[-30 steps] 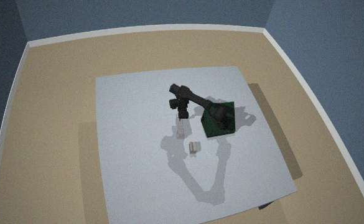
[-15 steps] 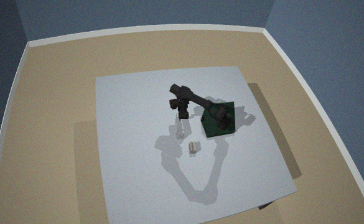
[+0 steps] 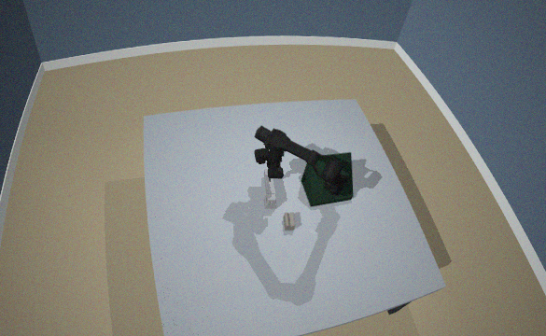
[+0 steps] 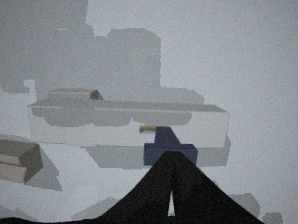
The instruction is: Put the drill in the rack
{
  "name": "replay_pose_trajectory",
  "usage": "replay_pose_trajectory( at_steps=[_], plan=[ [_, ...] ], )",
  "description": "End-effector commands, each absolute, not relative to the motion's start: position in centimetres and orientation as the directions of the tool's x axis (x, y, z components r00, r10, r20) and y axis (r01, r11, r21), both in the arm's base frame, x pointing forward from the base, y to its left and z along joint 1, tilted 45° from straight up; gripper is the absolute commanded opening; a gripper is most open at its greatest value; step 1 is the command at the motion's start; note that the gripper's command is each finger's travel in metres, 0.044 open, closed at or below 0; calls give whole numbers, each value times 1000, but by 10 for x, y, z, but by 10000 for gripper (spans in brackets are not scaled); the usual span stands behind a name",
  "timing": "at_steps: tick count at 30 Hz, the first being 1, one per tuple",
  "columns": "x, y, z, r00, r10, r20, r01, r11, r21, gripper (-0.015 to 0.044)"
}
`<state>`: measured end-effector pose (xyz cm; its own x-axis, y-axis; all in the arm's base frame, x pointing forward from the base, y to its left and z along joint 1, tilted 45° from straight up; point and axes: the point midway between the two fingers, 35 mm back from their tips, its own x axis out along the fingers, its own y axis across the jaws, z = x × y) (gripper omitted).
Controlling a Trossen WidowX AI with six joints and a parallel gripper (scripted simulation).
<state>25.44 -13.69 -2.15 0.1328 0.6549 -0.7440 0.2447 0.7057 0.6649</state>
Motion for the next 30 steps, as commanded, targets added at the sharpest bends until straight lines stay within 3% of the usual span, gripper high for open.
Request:
replay_pose_trajectory(
  at_steps=[1,28,30],
  plan=[
    [253,-117,-32,95,689,-719,244,684,687,0],
    [256,-108,-38,95,689,-718,244,684,688,0],
    [256,-113,-34,95,688,-719,244,684,687,52]
  ],
)
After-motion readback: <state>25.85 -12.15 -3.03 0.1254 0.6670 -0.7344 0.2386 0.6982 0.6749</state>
